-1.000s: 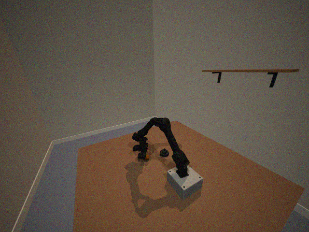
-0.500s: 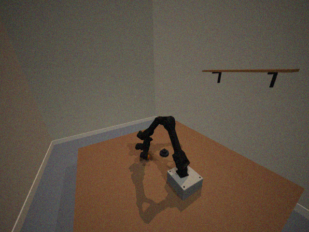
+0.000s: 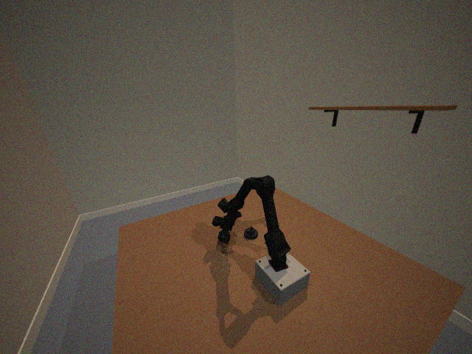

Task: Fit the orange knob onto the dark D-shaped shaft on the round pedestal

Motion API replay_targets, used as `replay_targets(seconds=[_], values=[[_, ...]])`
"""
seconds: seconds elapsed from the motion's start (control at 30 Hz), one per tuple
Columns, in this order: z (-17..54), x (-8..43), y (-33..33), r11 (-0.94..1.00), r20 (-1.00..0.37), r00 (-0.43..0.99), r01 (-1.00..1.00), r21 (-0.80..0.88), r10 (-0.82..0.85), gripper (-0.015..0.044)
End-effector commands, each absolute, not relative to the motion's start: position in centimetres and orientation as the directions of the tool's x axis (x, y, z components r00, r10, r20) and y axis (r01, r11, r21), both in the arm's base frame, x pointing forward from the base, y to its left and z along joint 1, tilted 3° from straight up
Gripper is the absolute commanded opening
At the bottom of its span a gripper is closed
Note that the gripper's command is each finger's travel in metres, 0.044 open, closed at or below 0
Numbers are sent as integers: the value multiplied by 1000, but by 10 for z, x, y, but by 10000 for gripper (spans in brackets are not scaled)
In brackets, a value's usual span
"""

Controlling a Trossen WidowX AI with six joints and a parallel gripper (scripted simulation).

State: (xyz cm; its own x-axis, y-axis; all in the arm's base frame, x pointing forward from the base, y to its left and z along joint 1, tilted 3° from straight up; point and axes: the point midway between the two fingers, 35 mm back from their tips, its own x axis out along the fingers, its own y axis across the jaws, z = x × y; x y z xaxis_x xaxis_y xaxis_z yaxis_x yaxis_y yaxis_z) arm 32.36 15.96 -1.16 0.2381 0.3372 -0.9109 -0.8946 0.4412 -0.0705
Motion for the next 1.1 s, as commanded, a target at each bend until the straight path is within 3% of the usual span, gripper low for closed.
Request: replay_targets(seconds=[0.0,1.07], values=[[-10,322,156,436,-887,259,-897,-74,382,179],[-10,307,127,436,-578,395,-897,-74,714,179]])
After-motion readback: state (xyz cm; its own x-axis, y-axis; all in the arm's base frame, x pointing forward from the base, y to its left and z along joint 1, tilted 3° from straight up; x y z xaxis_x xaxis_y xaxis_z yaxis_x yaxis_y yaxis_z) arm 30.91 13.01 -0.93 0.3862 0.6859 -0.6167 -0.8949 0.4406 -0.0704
